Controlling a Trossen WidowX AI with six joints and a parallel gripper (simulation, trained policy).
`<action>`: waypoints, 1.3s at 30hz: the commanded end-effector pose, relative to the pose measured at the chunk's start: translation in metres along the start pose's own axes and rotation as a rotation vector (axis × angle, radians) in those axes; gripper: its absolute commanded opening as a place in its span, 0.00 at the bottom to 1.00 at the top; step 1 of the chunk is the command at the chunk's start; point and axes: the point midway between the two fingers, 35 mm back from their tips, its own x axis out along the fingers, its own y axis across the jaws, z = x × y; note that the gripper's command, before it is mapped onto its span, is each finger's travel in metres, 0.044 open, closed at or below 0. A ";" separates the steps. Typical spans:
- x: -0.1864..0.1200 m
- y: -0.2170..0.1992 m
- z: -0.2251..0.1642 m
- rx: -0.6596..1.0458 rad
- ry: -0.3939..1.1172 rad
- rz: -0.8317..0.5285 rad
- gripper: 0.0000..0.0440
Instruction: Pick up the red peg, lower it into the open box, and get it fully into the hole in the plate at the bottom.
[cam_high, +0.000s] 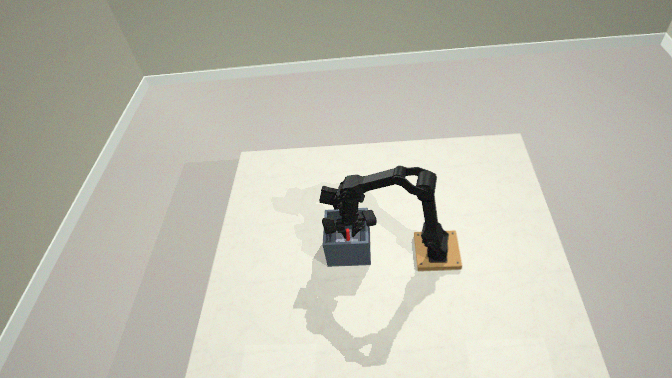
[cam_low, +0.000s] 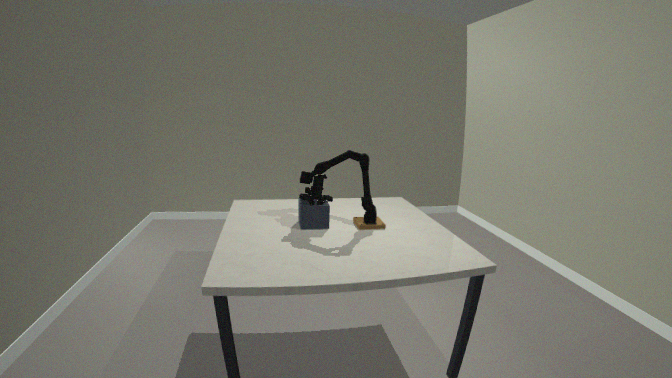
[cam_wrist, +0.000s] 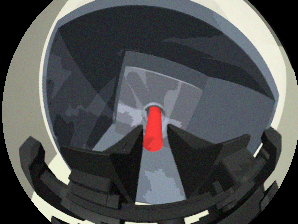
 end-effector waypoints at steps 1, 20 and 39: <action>0.013 -0.004 0.001 -0.023 0.033 -0.036 0.33; -0.023 0.018 0.016 -0.009 0.104 0.067 0.33; -0.053 0.043 0.025 -0.038 0.187 0.227 0.33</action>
